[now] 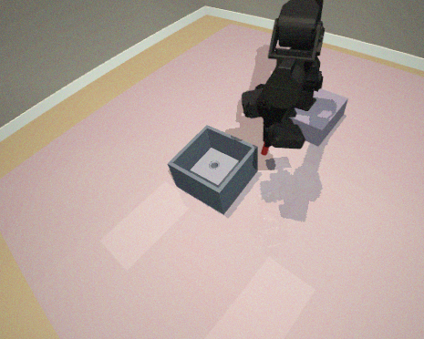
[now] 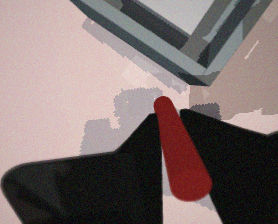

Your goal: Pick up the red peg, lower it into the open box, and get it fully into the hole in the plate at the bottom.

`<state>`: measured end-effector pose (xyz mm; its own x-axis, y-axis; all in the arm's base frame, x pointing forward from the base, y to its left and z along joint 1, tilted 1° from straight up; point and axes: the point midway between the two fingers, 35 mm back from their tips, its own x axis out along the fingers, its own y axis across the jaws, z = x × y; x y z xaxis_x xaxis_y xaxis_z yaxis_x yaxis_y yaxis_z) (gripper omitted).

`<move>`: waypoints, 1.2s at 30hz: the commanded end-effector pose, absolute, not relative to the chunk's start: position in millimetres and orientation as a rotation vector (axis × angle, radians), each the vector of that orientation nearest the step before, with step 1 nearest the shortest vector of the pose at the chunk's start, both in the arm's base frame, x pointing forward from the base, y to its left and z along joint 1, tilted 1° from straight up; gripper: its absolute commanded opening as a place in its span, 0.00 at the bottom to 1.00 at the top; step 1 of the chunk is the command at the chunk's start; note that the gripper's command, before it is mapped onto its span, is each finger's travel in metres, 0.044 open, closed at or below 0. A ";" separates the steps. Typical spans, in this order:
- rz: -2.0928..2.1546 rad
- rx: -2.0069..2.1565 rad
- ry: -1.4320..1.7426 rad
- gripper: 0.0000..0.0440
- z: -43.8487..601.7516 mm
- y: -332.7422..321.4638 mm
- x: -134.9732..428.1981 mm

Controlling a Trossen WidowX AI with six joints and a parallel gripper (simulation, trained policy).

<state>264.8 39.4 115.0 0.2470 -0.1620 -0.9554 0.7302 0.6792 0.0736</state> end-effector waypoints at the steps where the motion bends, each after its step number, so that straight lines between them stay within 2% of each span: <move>1: -0.673 0.588 1.157 0.00 118.7 29.9 272.0; 21: -0.786 0.679 1.102 0.01 113.2 -38.9 311.1; 36: -0.823 0.723 1.146 0.01 81.4 -66.9 328.7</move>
